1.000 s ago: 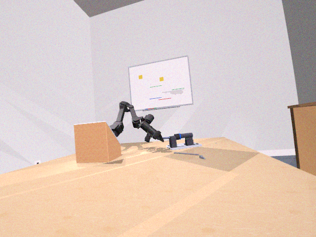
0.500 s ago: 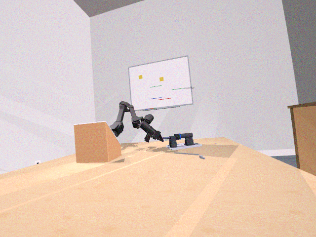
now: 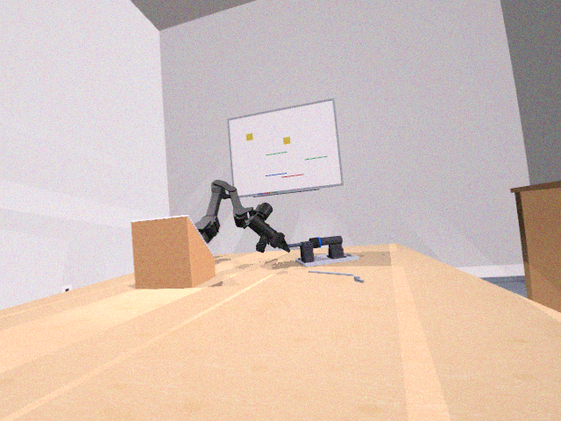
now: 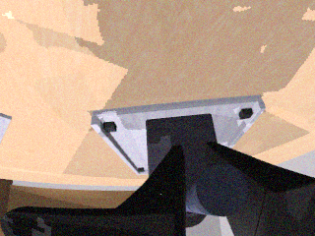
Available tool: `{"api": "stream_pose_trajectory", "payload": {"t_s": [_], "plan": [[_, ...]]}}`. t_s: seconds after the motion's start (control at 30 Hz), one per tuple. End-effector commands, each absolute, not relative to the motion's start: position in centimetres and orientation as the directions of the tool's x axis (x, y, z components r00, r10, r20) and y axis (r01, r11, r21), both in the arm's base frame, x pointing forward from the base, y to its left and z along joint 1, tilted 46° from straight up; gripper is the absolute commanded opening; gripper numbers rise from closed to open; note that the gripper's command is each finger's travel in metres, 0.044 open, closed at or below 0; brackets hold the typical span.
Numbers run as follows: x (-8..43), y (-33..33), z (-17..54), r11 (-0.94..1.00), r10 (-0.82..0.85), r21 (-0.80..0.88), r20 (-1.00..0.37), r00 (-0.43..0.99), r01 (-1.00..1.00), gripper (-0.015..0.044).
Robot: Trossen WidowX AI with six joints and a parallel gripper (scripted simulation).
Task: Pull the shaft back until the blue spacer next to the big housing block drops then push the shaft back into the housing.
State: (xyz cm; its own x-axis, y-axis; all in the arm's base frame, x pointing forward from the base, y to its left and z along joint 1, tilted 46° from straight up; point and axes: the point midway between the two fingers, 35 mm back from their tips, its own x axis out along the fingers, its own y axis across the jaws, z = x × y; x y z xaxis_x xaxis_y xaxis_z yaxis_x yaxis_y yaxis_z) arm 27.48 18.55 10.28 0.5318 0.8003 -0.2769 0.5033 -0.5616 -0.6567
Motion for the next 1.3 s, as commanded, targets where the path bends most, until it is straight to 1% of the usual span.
{"api": "stream_pose_trajectory", "payload": {"t_s": [0.0,1.27], "plan": [[27.40,18.52,10.31,-0.562,0.801,-0.654,-0.276,0.532,0.506,0.0000],[26.98,18.32,10.16,-0.562,0.801,-0.654,-0.276,0.532,0.506,0.0000]]}}
